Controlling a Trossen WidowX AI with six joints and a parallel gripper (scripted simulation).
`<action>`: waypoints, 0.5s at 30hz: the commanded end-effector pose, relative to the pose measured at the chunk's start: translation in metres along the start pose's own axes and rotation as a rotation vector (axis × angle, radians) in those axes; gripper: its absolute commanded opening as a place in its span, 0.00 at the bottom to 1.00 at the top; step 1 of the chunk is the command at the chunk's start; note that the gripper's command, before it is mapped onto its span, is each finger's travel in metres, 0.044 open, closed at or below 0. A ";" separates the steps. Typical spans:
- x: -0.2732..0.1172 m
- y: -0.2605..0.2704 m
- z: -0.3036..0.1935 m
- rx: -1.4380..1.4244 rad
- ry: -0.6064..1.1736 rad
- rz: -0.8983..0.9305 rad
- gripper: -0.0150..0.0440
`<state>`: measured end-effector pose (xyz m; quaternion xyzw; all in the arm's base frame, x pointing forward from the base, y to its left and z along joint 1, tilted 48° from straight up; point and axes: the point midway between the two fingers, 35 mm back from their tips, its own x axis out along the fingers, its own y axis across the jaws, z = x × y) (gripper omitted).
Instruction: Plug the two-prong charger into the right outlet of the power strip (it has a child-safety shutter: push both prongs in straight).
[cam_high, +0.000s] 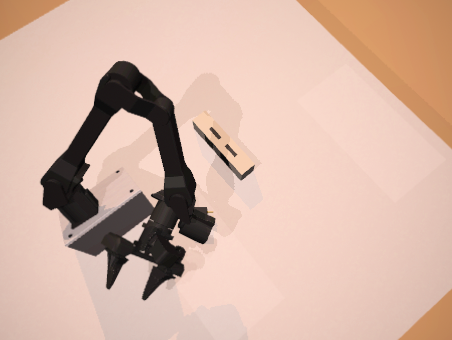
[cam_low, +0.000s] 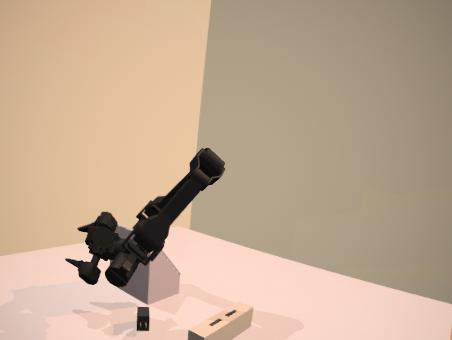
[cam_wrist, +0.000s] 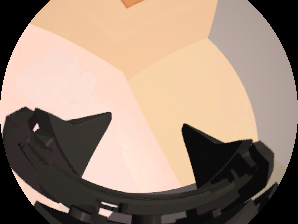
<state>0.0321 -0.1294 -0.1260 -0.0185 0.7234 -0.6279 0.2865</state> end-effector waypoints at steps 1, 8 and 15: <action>-0.009 0.013 -0.003 -0.080 0.087 0.086 1.00; -0.022 0.029 -0.012 -0.217 0.203 0.219 1.00; -0.039 0.044 -0.021 -0.361 0.303 0.381 1.00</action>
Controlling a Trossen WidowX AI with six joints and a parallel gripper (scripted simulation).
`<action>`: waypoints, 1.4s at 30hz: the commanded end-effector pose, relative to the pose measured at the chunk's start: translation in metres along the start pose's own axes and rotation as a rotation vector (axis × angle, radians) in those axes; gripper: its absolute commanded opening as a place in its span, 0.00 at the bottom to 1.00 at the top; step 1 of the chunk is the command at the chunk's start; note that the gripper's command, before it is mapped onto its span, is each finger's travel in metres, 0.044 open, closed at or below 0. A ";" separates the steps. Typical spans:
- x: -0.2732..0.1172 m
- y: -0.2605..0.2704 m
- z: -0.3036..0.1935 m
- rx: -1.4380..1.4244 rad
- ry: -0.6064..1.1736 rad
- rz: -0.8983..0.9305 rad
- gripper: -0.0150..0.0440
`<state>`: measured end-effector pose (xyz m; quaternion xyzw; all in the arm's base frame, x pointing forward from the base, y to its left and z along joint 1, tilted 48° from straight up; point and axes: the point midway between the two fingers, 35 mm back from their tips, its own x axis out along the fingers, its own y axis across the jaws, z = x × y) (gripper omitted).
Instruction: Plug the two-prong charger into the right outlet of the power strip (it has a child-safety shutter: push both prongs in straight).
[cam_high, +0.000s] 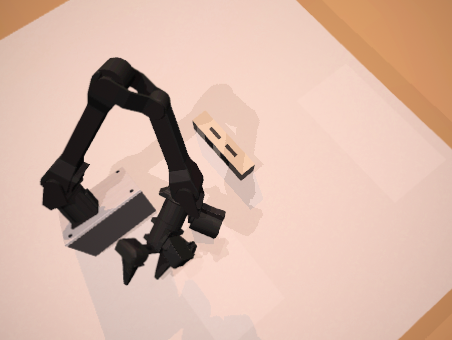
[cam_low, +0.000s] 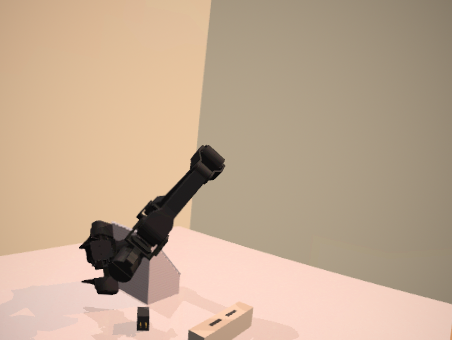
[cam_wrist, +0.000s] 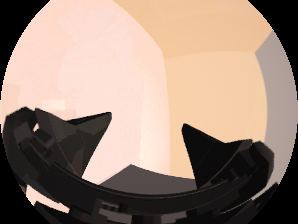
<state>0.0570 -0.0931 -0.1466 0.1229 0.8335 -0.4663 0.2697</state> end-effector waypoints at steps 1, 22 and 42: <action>-0.011 0.015 -0.001 -0.095 0.049 0.118 1.00; -0.072 0.069 -0.015 -0.536 0.136 0.649 1.00; -0.144 0.095 -0.020 -0.856 0.017 1.109 1.00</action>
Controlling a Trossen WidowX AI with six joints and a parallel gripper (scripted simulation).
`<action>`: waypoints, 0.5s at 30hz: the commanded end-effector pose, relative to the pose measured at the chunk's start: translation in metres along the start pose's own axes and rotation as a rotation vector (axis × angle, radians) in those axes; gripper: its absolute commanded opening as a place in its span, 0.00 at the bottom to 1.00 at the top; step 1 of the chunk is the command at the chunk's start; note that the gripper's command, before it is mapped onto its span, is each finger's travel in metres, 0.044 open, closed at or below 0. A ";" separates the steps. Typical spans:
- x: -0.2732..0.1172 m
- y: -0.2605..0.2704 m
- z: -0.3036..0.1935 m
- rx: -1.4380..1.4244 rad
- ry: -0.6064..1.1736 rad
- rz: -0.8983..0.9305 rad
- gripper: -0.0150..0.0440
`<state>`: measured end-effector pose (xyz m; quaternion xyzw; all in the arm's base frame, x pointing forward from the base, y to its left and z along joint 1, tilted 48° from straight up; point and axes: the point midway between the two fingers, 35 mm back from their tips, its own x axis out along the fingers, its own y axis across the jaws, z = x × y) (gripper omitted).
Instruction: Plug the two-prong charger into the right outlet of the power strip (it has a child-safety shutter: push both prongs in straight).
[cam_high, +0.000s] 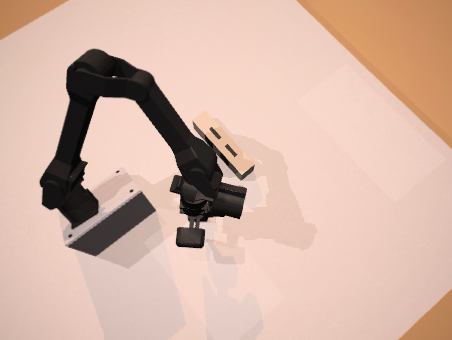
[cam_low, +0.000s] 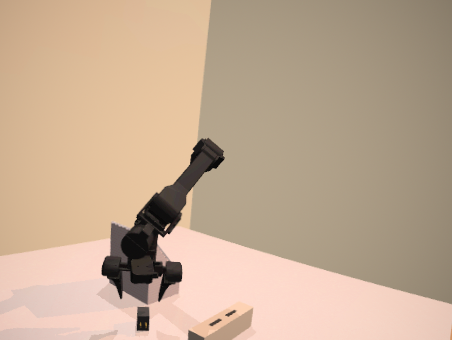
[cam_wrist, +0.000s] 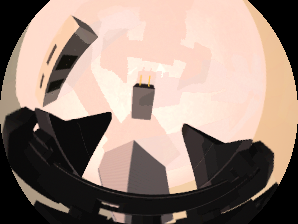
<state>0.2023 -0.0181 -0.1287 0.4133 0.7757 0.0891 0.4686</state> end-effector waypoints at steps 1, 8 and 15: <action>-0.006 0.008 0.006 -0.047 -0.025 0.035 1.00; -0.004 0.008 0.006 -0.047 -0.025 0.035 1.00; 0.008 0.008 0.007 -0.047 -0.025 0.035 1.00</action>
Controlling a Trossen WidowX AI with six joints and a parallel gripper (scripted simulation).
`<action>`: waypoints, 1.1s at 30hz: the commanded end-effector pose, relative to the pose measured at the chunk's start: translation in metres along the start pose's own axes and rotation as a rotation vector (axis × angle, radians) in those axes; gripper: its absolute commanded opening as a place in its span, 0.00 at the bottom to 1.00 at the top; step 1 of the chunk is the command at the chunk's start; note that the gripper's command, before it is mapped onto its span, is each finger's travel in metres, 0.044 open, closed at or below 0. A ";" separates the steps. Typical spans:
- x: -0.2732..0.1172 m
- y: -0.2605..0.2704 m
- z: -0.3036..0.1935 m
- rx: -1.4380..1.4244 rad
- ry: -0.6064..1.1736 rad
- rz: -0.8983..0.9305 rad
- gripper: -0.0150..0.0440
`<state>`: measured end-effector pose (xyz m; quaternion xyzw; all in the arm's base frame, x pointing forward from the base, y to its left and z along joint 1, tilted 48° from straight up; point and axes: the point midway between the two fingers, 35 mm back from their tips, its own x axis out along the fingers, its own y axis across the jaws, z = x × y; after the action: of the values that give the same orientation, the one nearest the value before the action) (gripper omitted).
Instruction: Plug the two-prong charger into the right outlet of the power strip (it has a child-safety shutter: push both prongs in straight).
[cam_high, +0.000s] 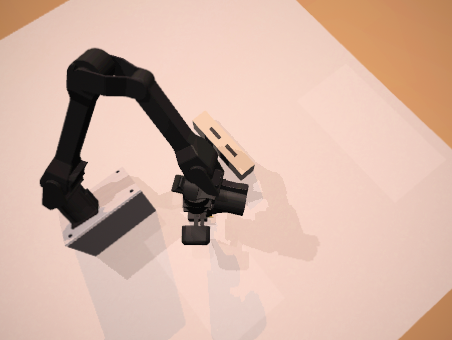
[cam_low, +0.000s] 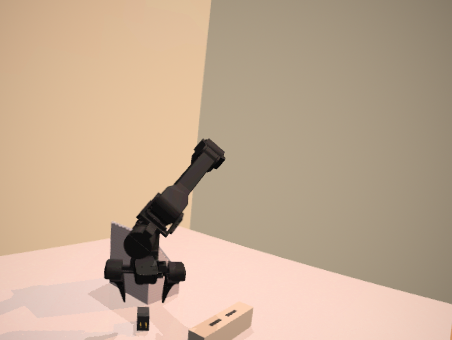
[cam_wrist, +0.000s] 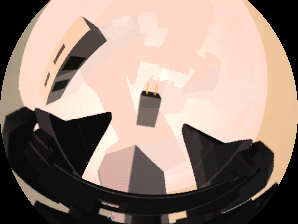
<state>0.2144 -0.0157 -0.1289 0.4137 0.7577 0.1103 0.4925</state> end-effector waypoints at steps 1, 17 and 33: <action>0.010 0.000 -0.002 0.008 0.012 0.005 1.00; 0.032 0.001 0.000 0.009 0.011 0.005 1.00; 0.058 0.001 0.000 0.008 0.013 0.007 1.00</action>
<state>0.2116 0.0199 -0.1617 0.4133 0.7558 0.1126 0.4953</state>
